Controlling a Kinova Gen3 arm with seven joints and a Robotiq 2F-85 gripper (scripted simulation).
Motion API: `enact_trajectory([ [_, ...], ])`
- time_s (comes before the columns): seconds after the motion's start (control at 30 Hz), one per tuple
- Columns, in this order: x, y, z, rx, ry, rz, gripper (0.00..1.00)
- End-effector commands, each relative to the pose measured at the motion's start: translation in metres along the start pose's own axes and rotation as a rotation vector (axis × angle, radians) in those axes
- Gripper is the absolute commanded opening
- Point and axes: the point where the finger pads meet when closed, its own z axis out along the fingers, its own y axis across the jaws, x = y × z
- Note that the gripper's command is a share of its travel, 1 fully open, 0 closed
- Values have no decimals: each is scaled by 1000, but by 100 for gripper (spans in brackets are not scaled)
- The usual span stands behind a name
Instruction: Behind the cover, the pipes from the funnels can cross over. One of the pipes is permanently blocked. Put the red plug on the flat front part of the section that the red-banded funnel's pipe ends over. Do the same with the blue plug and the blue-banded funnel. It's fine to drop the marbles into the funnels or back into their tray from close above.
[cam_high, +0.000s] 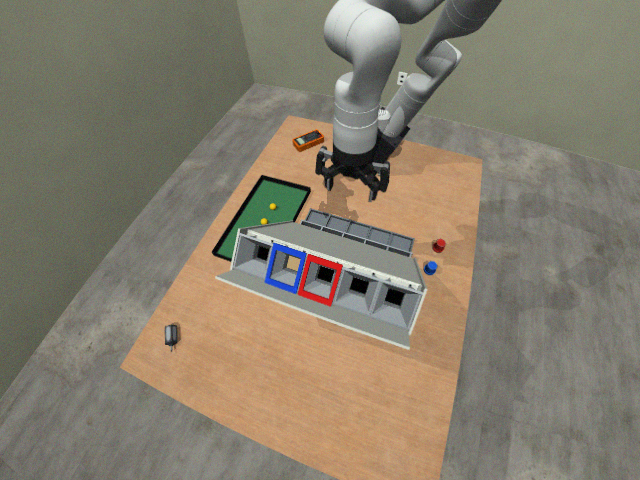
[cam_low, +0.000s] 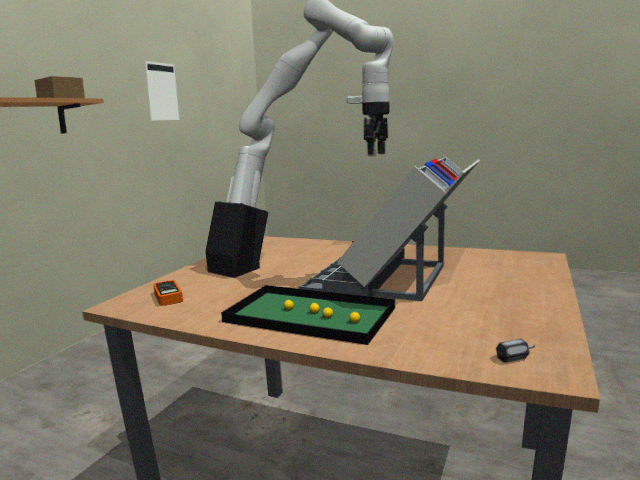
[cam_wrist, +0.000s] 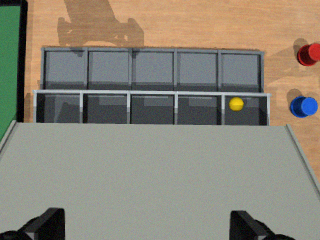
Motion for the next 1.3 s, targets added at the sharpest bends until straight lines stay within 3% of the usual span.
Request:
enact_trajectory([
  [0.0,58,0,38,2,-10,0,100],
  [0.17,104,-1,69,2,-10,0,100],
  [1.27,108,-1,72,2,-12,-2,100],
])
